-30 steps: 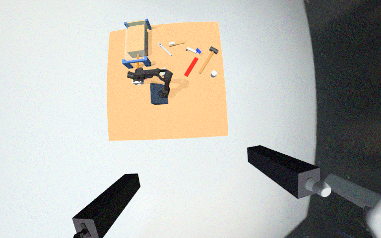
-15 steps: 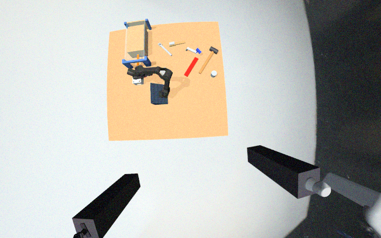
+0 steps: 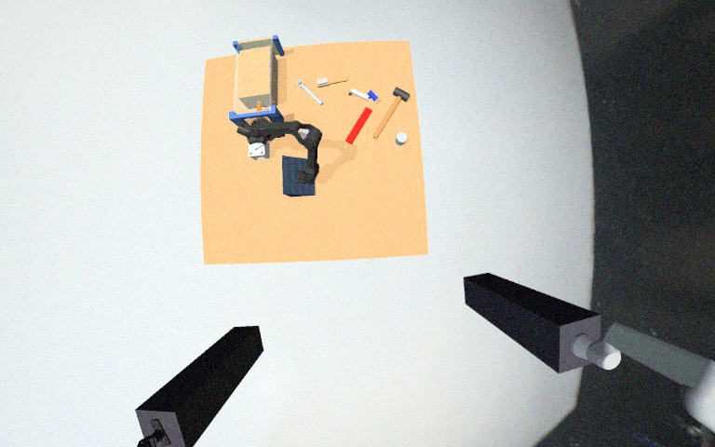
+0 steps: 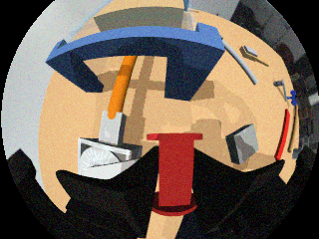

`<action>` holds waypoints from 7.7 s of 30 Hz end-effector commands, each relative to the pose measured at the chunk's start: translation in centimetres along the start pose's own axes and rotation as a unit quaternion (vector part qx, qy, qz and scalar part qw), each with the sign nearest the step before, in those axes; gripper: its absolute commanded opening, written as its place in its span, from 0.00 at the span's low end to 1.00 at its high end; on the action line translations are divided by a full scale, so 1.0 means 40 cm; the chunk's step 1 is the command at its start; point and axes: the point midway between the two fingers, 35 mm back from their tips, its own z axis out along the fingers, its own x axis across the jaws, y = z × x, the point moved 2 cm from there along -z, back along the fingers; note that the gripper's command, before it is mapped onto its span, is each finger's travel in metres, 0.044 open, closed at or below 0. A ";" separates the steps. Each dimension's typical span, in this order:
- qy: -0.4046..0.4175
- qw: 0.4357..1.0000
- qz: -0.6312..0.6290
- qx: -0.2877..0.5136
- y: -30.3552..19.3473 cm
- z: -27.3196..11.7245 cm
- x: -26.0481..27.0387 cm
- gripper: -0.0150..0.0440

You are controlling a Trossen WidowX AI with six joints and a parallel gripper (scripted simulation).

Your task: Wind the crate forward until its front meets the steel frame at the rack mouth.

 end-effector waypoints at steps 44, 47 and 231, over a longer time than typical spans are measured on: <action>0.001 1.000 0.003 -0.001 0.130 0.062 0.119 0.25; 0.001 1.000 0.003 -0.001 0.135 0.064 0.129 0.25; 0.007 1.000 0.001 0.003 -0.253 -0.122 0.396 0.25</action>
